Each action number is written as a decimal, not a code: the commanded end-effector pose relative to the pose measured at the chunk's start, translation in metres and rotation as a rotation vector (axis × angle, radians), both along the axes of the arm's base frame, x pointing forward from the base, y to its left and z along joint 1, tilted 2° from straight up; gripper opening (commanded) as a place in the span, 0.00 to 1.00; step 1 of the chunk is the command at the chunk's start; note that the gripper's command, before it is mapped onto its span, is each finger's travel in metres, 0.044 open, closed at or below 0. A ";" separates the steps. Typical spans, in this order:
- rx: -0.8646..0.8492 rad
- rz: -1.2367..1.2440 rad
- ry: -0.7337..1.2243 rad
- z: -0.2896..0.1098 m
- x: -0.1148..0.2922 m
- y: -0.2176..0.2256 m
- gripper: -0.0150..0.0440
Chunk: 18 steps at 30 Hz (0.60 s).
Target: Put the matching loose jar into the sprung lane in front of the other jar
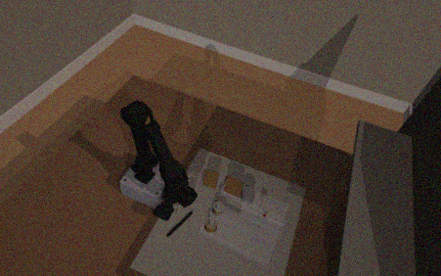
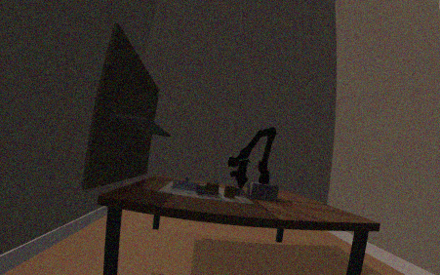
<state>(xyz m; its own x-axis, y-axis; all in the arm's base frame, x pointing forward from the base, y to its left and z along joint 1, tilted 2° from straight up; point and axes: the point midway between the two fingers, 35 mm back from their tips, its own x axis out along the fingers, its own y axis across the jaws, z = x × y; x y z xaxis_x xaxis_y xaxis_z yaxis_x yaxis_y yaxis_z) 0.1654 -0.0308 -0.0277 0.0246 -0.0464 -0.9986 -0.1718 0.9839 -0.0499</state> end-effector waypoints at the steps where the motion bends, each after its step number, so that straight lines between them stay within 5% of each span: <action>1: 0.004 0.007 0.003 -0.001 -0.001 0.001 0.57; 4: 0.004 0.007 0.003 -0.001 -0.001 0.001 0.53; 10: 0.004 0.007 0.002 0.017 0.005 0.000 0.26; 18: 0.004 0.007 0.001 0.061 0.011 -0.001 0.25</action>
